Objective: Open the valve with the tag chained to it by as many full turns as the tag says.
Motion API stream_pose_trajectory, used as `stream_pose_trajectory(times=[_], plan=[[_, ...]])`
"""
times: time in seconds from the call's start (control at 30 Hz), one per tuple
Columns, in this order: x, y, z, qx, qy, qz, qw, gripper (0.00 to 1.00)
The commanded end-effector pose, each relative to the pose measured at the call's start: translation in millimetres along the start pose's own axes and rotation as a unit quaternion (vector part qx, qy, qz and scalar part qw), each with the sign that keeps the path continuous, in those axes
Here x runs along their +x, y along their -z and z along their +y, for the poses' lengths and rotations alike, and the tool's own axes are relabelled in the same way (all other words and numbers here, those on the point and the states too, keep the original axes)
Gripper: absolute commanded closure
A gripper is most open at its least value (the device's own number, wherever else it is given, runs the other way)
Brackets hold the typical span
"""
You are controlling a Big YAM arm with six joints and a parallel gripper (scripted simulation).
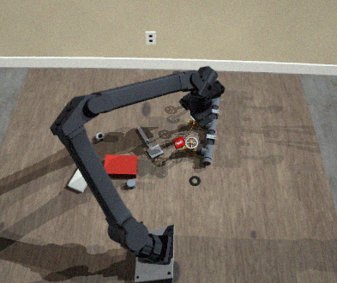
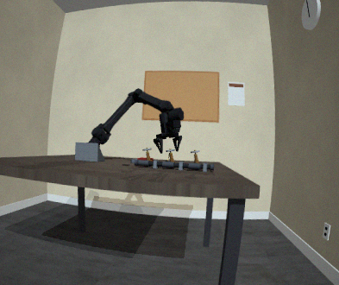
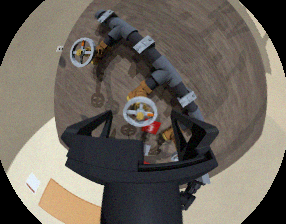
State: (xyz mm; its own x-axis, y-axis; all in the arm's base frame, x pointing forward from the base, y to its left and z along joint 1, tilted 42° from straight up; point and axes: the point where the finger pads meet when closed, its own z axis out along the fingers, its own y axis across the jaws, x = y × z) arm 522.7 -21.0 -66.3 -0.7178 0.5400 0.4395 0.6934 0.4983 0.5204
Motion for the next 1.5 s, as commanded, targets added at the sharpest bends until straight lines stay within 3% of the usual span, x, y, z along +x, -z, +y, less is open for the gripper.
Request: stream_pose_trajectory(times=[0.0, 0.1, 0.2, 0.63, 0.83, 0.9, 0.93, 1.07, 1.23, 1.4, 1.47], plan=[[-17, 15.4, 20, -0.014, -0.167, -0.031, 0.985, 0.00], [-17, 15.3, 20, -0.017, -0.243, -0.032, 0.969, 0.00], [-17, 15.3, 20, -0.017, -0.265, -0.032, 0.964, 0.00], [-17, 15.3, 19, -0.016, -0.270, -0.029, 0.962, 0.00], [-27, 34.9, 19, -0.025, -0.273, -0.037, 0.961, 0.00], [-27, 34.9, 19, -0.025, -0.273, -0.037, 0.961, 0.00], [-24, 22.0, 17, -0.016, -0.270, -0.029, 0.962, 0.00], [-26, 46.7, 23, -0.028, -0.262, -0.040, 0.964, 0.00], [-28, 48.6, 14, -0.022, -0.269, -0.034, 0.962, 0.00], [-23, 68.3, 24, -0.026, -0.259, -0.040, 0.965, 0.00], [-23, 68.3, 24, -0.026, -0.259, -0.040, 0.965, 0.00]])
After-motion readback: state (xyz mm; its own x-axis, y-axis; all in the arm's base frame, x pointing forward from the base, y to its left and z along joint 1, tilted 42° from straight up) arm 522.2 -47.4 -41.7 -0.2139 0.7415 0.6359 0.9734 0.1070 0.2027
